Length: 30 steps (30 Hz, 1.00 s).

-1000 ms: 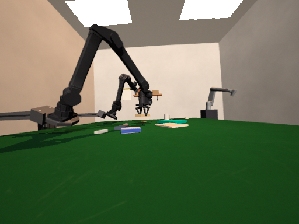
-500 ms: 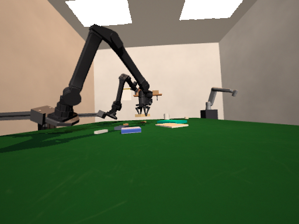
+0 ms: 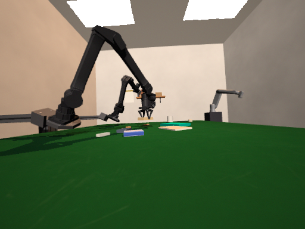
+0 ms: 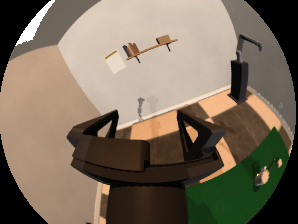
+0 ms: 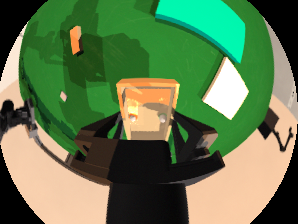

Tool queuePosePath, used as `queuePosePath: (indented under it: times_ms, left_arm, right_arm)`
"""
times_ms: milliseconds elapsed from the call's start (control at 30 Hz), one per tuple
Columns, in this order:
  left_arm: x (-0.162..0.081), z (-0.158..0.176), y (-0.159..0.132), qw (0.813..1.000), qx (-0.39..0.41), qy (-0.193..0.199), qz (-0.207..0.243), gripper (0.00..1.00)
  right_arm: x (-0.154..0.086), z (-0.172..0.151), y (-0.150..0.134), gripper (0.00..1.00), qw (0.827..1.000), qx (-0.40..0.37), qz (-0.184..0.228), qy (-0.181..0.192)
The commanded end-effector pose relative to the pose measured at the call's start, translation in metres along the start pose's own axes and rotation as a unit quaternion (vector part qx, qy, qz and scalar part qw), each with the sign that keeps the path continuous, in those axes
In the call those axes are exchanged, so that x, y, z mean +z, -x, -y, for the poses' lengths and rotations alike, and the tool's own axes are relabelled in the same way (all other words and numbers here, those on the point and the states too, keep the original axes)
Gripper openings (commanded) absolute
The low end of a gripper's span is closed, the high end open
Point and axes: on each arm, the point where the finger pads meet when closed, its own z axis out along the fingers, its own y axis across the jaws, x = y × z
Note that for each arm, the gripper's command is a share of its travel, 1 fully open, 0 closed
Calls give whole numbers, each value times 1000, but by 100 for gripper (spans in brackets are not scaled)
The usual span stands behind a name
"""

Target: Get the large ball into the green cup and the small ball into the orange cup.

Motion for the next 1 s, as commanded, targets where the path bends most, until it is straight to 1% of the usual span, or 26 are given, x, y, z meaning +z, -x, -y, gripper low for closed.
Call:
queuePosePath:
  times_ms: [0, 300, 367, 400, 467, 867, 933, 967]
  left_arm:
    - [-5, -6, 10, 1000, -2, 6, 17, 100]
    - [-5, -6, 10, 1000, -2, 6, 17, 100]
    - [-5, -6, 10, 1000, -2, 6, 17, 100]
    - [-5, -6, 10, 1000, -2, 6, 17, 100]
    - [-5, -6, 10, 1000, -2, 6, 17, 100]
    - [-5, -6, 10, 1000, -2, 6, 17, 100]
    - [-5, -6, 10, 1000, -2, 6, 17, 100]
    - [-5, -6, 10, 1000, -2, 6, 17, 100]
  right_arm:
    - [15, 4, -2, 70, 1000, 2, -5, 1]
    - [27, 4, -2, 70, 1000, 2, -5, 1]
    - [27, 4, -2, 70, 1000, 2, -5, 1]
    - [22, 8, 0, 70, 1000, 6, 1, 0]
    - [32, 4, -2, 70, 1000, 2, -5, 1]
    - [52, 4, -2, 70, 1000, 2, -6, 1]
    - [52, 4, -2, 70, 1000, 2, -6, 1]
    - [41, 11, 1, 70, 1000, 9, 7, -1]
